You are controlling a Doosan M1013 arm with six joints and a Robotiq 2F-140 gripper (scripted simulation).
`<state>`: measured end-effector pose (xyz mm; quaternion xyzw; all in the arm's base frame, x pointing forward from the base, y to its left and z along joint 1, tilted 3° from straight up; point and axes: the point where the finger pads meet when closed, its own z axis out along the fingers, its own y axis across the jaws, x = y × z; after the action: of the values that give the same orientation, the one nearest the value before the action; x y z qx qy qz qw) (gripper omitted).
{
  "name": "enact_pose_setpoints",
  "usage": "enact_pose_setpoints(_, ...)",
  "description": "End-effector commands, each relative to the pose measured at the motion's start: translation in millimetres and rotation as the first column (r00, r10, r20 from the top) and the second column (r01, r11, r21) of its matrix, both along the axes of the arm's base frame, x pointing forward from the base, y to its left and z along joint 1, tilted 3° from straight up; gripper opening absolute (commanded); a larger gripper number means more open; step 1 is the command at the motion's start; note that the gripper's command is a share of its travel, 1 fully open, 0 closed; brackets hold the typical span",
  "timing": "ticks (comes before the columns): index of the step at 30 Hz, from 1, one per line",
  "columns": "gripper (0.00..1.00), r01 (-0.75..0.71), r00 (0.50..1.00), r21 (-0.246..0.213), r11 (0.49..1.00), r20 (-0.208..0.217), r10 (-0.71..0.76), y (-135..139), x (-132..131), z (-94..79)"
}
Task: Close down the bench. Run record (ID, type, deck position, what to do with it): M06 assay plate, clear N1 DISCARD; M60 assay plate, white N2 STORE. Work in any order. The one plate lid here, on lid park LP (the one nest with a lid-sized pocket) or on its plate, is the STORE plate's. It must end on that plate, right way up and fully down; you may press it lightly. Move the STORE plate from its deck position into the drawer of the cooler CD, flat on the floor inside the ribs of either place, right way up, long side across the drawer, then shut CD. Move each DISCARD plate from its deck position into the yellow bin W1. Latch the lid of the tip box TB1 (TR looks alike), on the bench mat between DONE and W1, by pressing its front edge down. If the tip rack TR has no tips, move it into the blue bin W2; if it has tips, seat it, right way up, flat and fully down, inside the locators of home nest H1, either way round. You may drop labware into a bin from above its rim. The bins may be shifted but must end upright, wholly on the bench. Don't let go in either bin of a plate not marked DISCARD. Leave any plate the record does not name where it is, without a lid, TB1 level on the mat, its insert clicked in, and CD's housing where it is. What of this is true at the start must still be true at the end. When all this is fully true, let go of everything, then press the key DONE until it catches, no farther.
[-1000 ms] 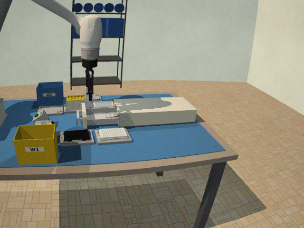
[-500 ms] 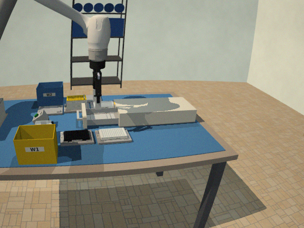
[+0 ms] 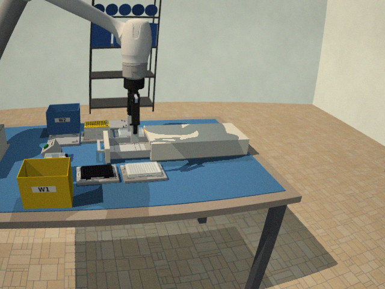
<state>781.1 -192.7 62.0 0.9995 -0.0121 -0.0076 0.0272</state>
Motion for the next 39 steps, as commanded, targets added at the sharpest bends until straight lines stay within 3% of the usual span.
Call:
enact_pose_setpoints(1, 0.66, 0.0, 1.0, 0.0, 1.0, 0.0, 0.0, -6, 5, 0.6)
enact_pose_setpoints(12, 0.66, 0.0, 1.0, 0.0, 1.0, 0.0, 0.0, -40, 32, 3.5)
enact_pose_setpoints(22, 0.66, 0.0, 1.0, 0.0, 1.0, 0.0, 0.0, -41, 33, 3.6)
enact_pose_setpoints(39, 0.66, 0.0, 1.0, 0.0, 1.0, 0.0, 0.0, -42, 32, -16.4)
